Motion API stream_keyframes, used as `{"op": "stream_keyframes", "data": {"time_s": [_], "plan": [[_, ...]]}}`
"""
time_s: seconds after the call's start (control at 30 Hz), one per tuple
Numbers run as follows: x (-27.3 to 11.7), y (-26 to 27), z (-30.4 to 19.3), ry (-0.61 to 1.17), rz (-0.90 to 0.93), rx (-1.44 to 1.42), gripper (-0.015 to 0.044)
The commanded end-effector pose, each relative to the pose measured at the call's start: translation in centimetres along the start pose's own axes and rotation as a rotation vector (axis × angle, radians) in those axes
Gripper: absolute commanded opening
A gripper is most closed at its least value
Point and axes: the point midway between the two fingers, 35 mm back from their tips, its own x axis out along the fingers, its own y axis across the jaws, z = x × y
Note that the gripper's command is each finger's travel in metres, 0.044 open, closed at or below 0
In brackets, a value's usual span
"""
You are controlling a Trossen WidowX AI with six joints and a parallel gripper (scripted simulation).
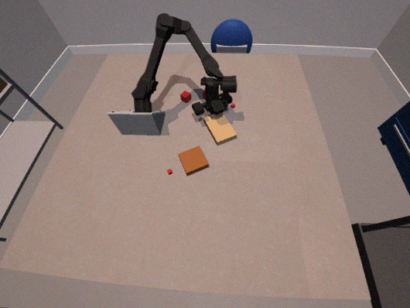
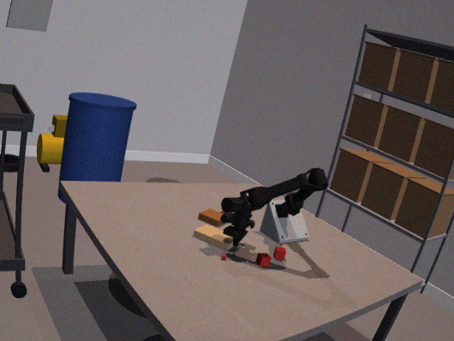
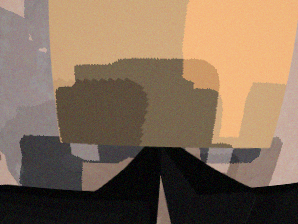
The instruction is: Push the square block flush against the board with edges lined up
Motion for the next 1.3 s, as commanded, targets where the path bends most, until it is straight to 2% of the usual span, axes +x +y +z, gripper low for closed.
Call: {"op": "stream_keyframes", "data": {"time_s": [0.0, 1.27], "plan": [[0.3, -0.3, 0.8, -0.008, -0.013, 0.006, 0.0], [0.3, -0.6, 3.7, -0.006, -0.012, 0.005, 0.0]]}}
